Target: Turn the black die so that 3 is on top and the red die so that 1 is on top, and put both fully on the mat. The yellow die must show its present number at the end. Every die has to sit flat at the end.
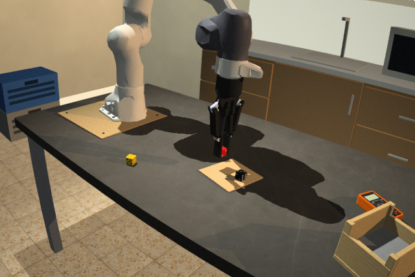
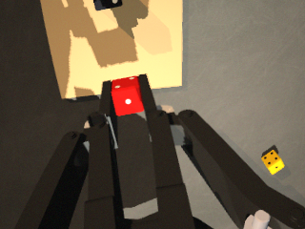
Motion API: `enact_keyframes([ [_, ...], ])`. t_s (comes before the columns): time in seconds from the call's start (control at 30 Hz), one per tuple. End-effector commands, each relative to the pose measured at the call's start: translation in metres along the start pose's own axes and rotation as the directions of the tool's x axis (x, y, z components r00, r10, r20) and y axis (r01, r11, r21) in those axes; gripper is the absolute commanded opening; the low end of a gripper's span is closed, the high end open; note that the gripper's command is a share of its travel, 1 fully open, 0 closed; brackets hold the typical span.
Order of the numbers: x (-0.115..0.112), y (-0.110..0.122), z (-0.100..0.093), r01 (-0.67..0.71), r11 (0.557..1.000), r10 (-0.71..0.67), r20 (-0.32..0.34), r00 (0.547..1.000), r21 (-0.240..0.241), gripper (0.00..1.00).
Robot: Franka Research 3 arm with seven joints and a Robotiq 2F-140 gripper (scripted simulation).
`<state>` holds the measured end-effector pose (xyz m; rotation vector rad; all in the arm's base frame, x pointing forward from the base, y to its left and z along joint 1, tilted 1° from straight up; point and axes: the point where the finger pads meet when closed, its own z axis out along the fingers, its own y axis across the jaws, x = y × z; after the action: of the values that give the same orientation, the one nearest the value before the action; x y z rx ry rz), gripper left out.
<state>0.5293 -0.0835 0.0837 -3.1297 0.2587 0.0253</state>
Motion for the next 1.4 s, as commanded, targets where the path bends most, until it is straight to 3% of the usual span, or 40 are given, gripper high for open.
enact_keyframes([
  [0.0,0.009,-0.001,0.010,0.011,1.000,-0.011,-0.024,1.000,0.006,0.21],
  [0.33,0.010,-0.001,0.039,0.011,1.000,-0.011,-0.024,1.000,0.006,0.21],
  [1.37,0.010,-0.001,0.040,0.011,1.000,-0.011,-0.024,1.000,0.006,0.21],
])
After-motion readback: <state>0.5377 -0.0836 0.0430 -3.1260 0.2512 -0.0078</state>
